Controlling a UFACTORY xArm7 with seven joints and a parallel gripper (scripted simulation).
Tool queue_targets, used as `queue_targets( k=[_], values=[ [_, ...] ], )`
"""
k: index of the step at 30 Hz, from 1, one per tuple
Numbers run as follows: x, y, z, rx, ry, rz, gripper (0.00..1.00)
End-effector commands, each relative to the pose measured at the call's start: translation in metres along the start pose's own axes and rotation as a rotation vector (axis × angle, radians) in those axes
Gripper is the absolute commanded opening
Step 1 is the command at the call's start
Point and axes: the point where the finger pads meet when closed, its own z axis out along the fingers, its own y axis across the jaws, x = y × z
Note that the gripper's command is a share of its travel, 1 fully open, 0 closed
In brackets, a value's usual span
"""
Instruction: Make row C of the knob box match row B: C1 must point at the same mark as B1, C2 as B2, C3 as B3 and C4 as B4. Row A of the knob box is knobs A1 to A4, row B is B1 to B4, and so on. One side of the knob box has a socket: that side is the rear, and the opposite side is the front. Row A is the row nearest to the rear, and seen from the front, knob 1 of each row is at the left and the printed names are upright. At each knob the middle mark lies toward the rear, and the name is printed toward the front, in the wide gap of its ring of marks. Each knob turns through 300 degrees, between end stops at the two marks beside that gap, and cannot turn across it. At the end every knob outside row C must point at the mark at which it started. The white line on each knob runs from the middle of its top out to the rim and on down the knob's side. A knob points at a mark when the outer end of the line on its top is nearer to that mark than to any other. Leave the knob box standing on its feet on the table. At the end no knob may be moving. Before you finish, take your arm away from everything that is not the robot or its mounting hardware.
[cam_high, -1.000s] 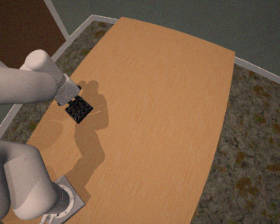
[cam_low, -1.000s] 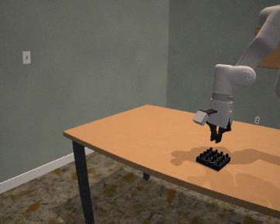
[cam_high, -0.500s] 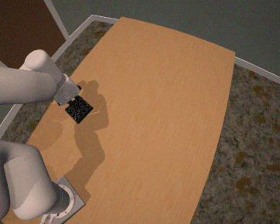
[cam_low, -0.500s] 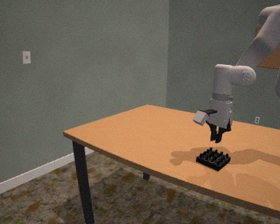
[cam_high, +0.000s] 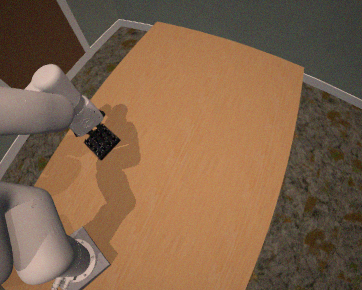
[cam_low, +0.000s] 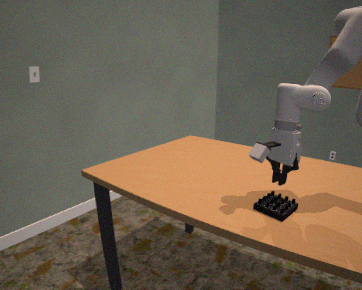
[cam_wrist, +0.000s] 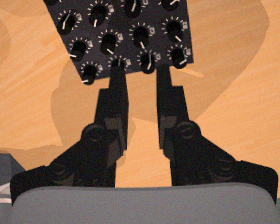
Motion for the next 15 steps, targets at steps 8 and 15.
queue_targets(
  k=[8, 15],
  values=[
    [0.0011, 0.0006, -0.0007, -0.002, 0.002, 0.000, 0.19],
    [0.0011, 0.0006, 0.0013, -0.002, 0.002, 0.000, 0.19]
  ],
)
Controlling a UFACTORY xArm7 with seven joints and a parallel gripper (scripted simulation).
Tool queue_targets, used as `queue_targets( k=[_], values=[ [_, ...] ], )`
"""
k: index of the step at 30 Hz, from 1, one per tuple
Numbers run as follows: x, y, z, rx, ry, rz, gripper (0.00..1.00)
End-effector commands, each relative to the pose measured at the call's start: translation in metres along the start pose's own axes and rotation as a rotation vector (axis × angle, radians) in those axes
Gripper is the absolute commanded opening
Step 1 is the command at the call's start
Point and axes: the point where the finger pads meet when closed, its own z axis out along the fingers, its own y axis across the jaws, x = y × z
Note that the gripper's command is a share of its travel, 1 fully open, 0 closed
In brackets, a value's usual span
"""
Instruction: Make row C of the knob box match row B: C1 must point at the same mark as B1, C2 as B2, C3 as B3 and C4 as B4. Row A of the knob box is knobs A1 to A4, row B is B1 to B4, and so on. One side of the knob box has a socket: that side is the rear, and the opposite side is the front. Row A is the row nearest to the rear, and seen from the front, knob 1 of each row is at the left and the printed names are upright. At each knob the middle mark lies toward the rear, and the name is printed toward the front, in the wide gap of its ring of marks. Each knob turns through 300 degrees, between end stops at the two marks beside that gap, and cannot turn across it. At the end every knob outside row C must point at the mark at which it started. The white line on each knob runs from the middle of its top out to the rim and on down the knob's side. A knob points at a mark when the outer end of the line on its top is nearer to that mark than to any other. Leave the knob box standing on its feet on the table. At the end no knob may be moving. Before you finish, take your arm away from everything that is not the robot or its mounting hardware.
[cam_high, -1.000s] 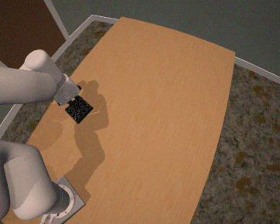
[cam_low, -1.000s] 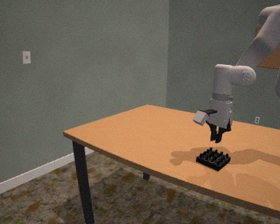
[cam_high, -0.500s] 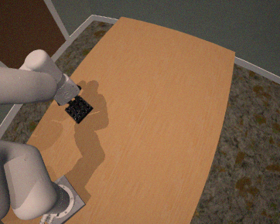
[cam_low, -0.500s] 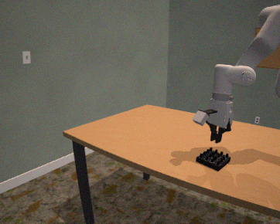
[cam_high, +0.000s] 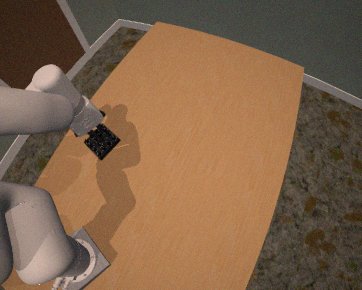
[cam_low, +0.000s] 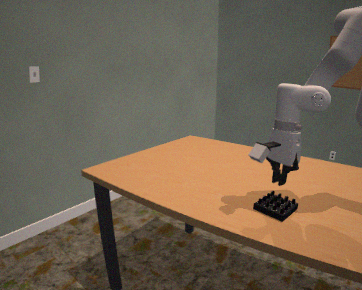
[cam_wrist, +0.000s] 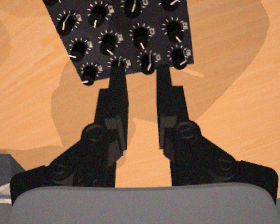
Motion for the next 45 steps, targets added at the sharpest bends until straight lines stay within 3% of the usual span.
queue_targets(
  k=[1, 45],
  values=[
    [0.001, 0.001, 0.001, -0.002, 0.002, 0.000, 0.19],
    [0.002, 0.000, 0.041, -0.002, 0.001, 0.000, 0.19]
  ],
)
